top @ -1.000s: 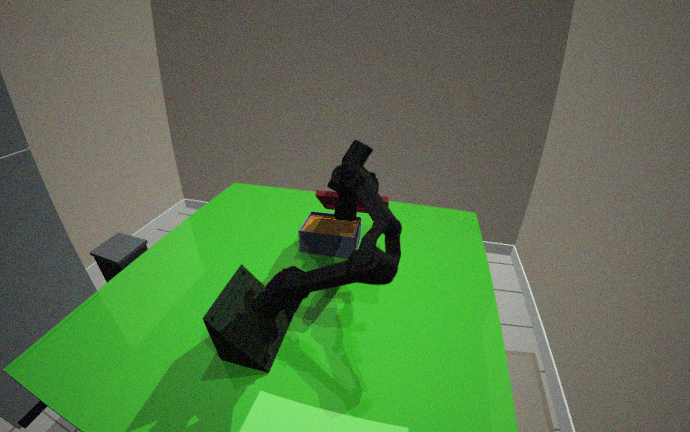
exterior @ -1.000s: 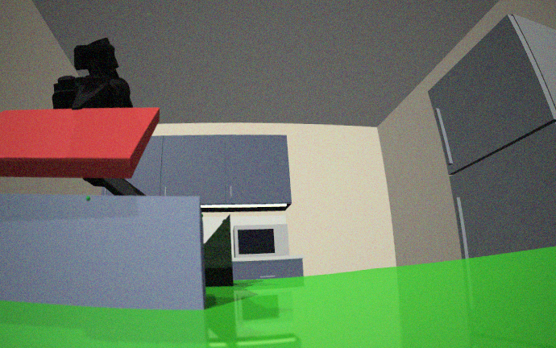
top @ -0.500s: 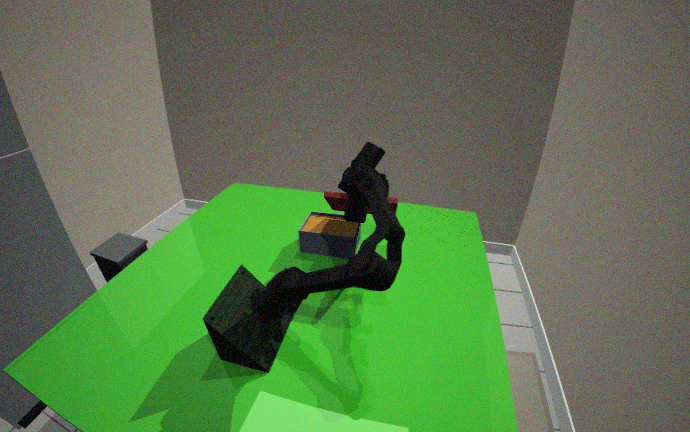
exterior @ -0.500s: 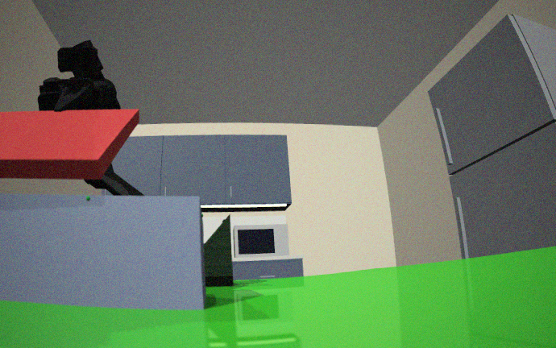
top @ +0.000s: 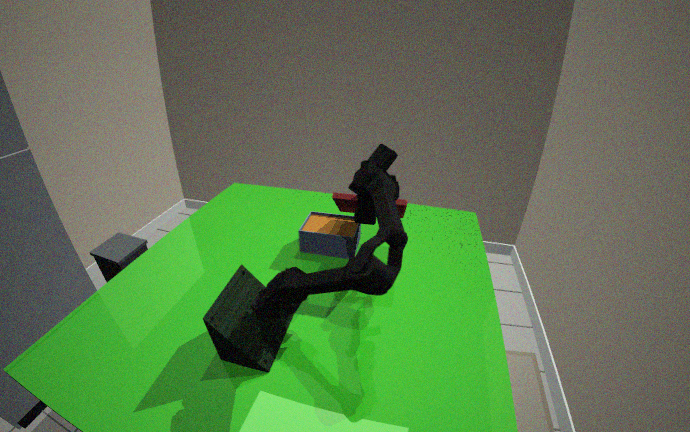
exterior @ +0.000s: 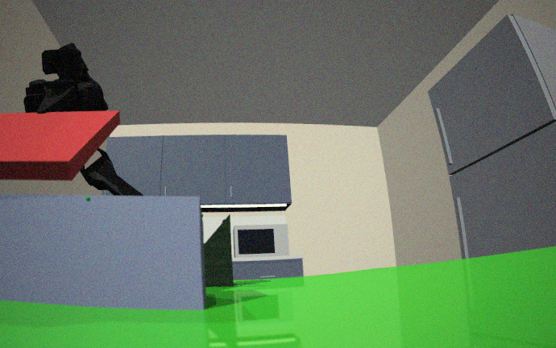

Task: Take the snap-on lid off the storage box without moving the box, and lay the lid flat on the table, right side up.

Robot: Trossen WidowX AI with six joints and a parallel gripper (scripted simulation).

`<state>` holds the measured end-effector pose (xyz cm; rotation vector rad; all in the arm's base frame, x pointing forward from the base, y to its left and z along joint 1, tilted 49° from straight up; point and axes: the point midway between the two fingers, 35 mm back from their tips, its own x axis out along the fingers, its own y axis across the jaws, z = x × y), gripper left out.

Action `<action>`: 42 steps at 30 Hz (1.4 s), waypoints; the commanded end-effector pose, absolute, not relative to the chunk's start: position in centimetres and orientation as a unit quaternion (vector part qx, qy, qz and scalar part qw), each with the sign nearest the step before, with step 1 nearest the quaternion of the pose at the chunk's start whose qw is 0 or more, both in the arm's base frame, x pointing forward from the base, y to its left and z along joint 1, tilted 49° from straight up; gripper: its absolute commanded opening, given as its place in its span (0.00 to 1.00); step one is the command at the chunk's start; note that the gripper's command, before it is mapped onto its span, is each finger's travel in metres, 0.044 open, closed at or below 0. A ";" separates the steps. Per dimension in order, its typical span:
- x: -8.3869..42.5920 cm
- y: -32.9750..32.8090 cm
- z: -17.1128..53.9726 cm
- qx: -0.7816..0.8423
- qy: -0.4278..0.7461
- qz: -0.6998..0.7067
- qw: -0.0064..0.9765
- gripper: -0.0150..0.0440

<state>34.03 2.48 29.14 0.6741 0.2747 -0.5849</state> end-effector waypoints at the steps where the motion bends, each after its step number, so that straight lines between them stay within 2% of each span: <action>1: 33.8 2.2 30.7 0.332 0.126 -0.271 0.895 0.25; 42: 33.0 -3.3 36.8 0.332 0.124 -0.271 0.895 0.25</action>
